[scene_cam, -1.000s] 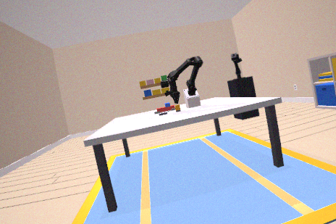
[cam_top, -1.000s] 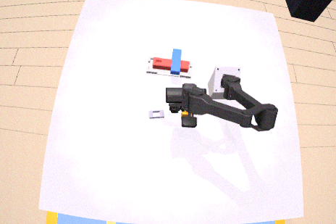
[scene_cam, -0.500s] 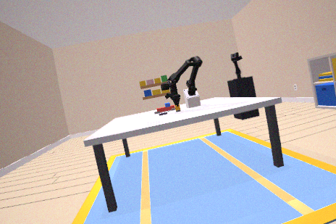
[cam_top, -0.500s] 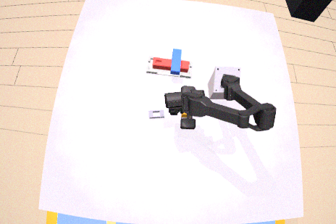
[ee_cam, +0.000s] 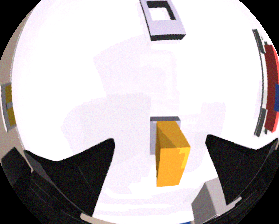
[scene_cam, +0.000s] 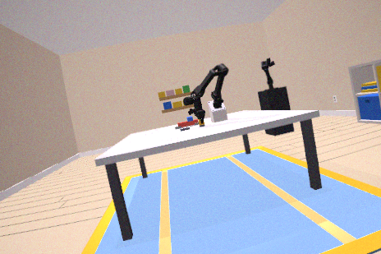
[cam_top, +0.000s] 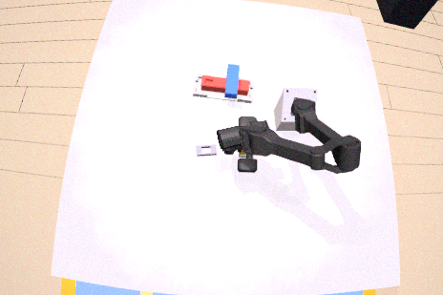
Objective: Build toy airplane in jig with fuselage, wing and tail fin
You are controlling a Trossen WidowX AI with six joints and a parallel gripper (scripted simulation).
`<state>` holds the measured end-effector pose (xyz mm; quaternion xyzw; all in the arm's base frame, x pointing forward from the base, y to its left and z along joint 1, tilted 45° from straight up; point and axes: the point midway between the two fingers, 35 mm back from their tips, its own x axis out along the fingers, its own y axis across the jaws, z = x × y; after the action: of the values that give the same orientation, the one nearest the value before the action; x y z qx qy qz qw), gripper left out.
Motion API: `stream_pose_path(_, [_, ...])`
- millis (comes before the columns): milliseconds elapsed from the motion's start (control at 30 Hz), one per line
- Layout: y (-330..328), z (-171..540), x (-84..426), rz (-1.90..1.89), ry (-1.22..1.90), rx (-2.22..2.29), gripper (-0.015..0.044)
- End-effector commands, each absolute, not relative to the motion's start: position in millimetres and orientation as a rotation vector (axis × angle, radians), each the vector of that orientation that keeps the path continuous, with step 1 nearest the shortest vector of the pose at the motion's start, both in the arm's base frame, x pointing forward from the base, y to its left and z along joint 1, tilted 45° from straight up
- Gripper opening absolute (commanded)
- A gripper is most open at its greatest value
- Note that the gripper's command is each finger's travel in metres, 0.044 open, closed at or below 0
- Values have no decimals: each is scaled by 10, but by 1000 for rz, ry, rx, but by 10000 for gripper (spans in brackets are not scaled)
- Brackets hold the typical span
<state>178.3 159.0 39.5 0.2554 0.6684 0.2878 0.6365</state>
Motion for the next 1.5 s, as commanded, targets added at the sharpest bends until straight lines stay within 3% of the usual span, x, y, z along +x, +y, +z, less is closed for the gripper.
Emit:
stream_pose_path(0, [1604,336,1745,647,1544,587,440])
stream_pose_path(467, [1604,336,1745,647,1544,587,72])
stream_pose_path(733, [1604,336,1745,647,1544,587,0])
stream_pose_path(1467, [1194,676,1862,633,1551,563,0])
